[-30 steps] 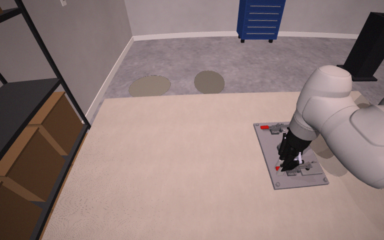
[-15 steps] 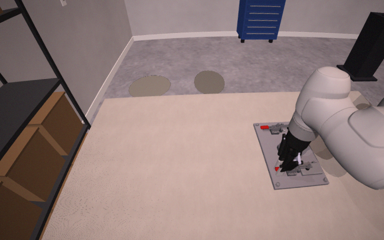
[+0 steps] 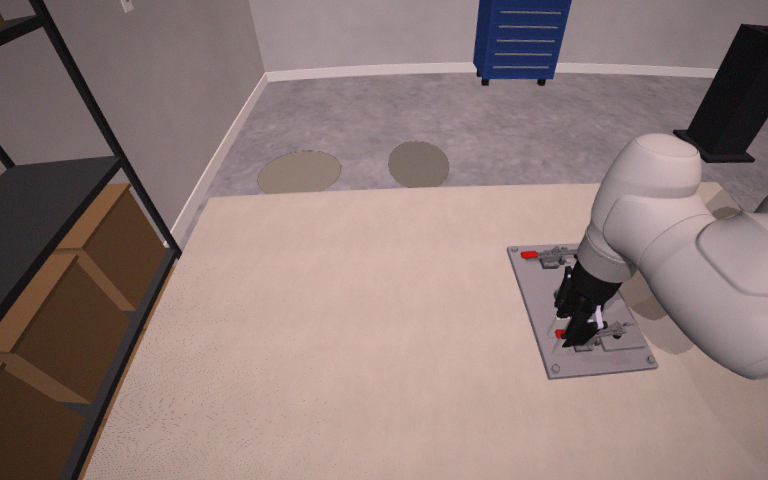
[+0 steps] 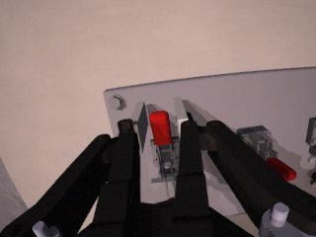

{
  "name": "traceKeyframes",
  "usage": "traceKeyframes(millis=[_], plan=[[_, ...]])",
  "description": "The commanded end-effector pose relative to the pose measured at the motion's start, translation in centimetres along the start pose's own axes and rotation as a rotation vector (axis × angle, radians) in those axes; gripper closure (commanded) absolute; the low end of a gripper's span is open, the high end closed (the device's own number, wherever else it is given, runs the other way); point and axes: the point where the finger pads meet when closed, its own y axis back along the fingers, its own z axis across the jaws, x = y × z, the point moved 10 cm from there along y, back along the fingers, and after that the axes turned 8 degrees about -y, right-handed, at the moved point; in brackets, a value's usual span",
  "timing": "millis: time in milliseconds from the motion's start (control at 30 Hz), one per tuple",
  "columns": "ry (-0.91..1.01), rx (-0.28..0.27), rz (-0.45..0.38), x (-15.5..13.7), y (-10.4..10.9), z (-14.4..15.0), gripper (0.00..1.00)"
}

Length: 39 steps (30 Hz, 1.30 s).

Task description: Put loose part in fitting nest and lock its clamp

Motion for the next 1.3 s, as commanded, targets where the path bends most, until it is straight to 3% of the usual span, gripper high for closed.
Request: traceKeyframes(millis=[0, 900, 1267], plan=[[0.0, 0.0, 0.0, 0.0, 0.0, 0.0, 0.65], [0.0, 0.0, 0.0, 0.0, 0.1, 0.0, 0.65], [0.0, 0.0, 0.0, 0.0, 2.3, 0.0, 0.65]])
